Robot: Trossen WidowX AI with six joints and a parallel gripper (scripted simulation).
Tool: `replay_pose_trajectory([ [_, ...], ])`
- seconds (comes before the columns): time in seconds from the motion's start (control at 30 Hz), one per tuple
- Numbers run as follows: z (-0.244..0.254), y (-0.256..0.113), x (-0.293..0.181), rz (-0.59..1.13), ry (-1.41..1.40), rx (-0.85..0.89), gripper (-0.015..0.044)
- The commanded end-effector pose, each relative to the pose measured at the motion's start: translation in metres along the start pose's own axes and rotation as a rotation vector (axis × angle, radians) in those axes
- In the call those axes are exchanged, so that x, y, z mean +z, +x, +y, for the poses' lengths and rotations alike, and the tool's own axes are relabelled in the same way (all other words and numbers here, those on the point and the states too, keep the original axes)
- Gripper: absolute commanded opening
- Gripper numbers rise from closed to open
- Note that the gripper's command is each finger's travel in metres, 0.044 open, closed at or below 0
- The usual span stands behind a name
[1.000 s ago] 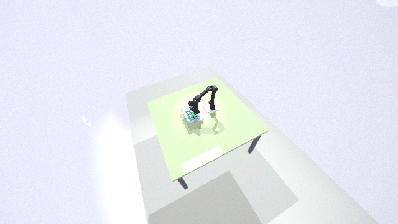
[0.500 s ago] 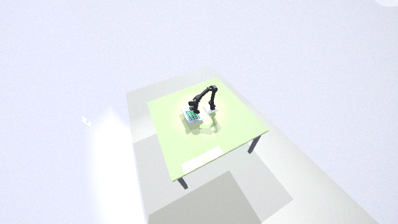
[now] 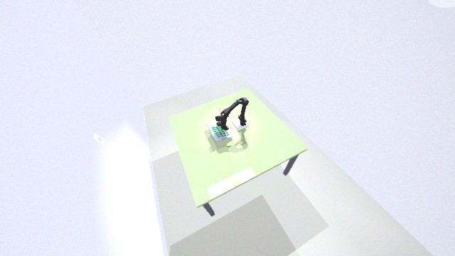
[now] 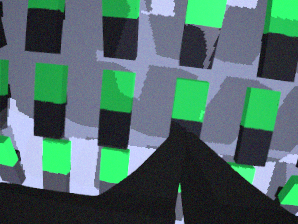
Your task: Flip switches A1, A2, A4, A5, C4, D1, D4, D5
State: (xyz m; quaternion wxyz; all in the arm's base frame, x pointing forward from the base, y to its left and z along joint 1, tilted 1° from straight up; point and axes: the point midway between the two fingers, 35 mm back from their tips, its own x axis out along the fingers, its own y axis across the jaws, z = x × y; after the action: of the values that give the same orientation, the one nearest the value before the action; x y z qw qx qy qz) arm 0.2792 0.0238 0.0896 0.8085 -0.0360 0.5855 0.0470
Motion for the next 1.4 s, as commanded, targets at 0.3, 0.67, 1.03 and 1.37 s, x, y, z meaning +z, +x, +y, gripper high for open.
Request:
replay_pose_trajectory([
  [0.3,-0.001,0.002,0.0,-0.001,0.004,-0.005,0.0],
  [0.67,0.0,-0.062,0.002,0.026,0.004,-0.005,0.0],
  [1.03,0.089,-0.062,-0.016,0.029,0.007,0.002,0.0],
  [1.37,0.096,-0.028,-0.019,0.053,0.007,0.003,0.0],
])
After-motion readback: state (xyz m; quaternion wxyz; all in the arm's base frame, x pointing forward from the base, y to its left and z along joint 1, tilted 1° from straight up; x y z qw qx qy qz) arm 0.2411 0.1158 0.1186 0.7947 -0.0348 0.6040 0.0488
